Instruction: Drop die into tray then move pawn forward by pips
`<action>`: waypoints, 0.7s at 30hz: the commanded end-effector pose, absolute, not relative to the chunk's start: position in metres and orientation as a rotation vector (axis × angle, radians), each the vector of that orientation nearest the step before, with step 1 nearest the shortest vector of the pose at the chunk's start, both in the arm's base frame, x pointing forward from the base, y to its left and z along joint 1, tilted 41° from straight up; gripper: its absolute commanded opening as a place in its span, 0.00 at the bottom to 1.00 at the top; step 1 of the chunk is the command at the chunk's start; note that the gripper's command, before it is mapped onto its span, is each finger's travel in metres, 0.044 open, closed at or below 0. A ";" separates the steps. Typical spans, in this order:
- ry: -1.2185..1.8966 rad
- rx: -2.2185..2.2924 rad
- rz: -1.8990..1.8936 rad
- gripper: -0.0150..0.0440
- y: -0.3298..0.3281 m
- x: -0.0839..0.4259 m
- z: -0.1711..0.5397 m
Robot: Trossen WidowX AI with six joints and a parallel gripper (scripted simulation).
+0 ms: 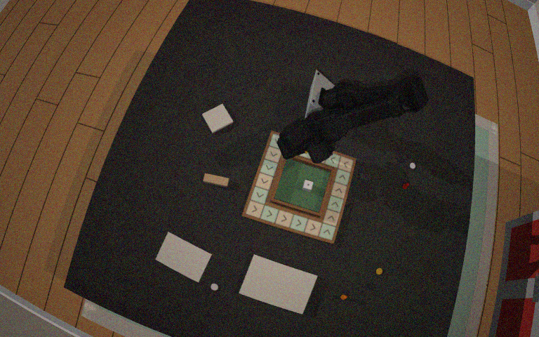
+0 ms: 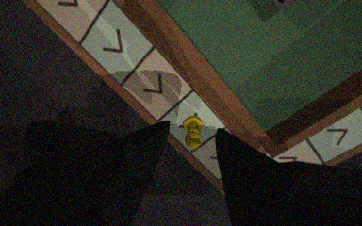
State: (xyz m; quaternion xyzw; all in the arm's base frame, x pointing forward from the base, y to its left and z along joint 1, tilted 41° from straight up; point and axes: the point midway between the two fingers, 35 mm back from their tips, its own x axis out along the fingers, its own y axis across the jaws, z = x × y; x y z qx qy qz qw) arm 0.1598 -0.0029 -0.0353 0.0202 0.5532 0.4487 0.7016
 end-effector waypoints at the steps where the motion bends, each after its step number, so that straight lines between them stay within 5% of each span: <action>1: 1.232 0.042 0.997 0.74 -0.011 0.161 -0.028; 7: 1.234 0.049 0.999 1.00 -0.036 0.161 0.002; 21: 1.523 0.571 0.546 1.00 -0.072 0.171 0.080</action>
